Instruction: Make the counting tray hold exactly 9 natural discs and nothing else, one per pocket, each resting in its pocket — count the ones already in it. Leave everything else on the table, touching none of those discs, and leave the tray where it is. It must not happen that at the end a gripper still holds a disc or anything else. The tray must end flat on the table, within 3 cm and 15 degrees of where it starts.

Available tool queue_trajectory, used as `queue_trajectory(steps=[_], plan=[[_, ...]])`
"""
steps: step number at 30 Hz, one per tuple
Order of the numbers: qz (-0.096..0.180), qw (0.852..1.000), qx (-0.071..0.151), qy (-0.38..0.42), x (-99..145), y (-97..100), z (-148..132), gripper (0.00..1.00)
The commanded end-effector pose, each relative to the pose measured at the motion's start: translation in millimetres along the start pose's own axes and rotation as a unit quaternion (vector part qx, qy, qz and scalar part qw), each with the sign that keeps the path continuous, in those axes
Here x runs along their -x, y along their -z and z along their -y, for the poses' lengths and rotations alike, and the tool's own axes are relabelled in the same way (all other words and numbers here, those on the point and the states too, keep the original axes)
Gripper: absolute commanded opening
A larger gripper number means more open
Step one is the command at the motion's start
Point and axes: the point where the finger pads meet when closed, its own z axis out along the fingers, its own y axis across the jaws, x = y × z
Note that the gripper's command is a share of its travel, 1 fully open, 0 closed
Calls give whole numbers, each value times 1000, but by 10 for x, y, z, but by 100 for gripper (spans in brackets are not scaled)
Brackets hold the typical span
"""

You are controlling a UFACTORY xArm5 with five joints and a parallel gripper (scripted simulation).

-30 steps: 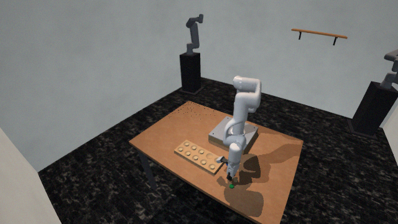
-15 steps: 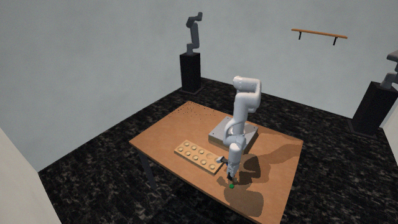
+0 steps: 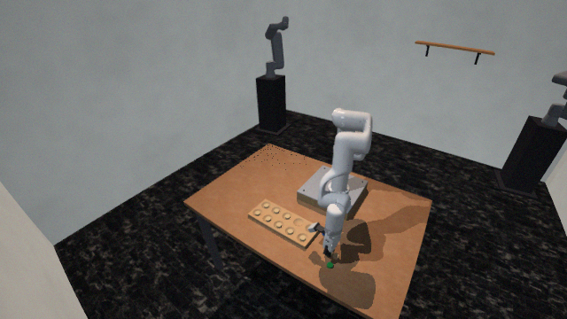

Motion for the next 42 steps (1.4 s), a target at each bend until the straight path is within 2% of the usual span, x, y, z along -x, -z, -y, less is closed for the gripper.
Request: queue_trajectory(steps=[1,10,12,14,19,21,24,27,28,30,32,36,38,39,42], plan=[[0,1000,-1,0,3,8,9,0],[0,1000,-1,0,4,36,11,0],[0,1000,-1,0,6,180,17,0],[0,1000,-1,0,5,431,13,0],[0,1000,-1,0,7,812,16,0],[0,1000,-1,0,7,812,16,0],[0,1000,-1,0,4,999,8,0],[0,1000,-1,0,-7,1008,7,0],[0,1000,-1,0,-71,1015,7,0],[0,1000,-1,0,-417,1050,-14,0],[0,1000,-1,0,-511,1058,-25,0],[0,1000,-1,0,-857,1087,-88,0],[0,1000,-1,0,-857,1087,-88,0],[0,1000,-1,0,-1096,1104,-151,0],[0,1000,-1,0,-1261,1115,-206,0]])
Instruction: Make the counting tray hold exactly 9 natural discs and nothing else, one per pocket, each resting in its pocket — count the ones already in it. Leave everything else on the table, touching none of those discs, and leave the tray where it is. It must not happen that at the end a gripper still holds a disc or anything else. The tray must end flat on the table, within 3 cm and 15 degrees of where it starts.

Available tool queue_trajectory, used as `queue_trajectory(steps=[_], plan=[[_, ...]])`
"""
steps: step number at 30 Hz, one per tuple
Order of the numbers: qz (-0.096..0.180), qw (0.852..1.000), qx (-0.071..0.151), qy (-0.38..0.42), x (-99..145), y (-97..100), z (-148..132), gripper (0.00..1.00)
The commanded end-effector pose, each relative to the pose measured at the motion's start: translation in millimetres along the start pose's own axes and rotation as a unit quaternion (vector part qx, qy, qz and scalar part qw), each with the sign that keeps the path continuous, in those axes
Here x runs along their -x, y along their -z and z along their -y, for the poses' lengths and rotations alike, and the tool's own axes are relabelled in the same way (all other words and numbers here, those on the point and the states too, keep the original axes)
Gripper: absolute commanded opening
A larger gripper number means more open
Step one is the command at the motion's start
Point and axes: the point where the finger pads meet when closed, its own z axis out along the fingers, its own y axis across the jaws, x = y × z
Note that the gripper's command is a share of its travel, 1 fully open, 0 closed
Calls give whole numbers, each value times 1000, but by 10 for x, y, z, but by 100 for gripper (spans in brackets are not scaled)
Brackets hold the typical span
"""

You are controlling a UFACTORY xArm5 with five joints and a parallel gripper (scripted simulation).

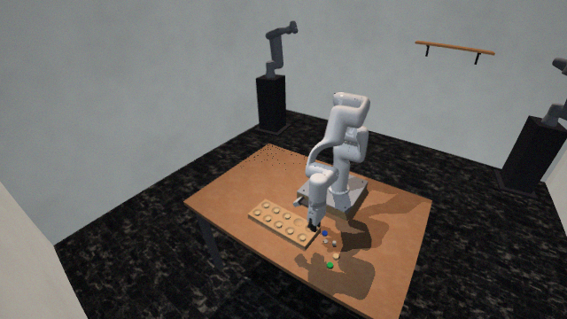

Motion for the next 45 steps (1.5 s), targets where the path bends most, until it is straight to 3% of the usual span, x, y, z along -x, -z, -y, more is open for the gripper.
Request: queue_trajectory(steps=[1,11,13,15,20,28,33,45], plan=[[0,1000,-4,1,-399,57,-101,0],[0,1000,-4,1,-1133,76,-492,0],[0,1000,-4,1,-1133,76,-492,0],[0,1000,-4,1,-1282,74,-604,0],[0,1000,-4,1,-1293,25,-608,0],[0,1000,-4,1,-1296,-623,-597,0],[0,1000,-4,1,-1294,-762,-603,0],[0,1000,-4,1,-1293,-881,-605,0]])
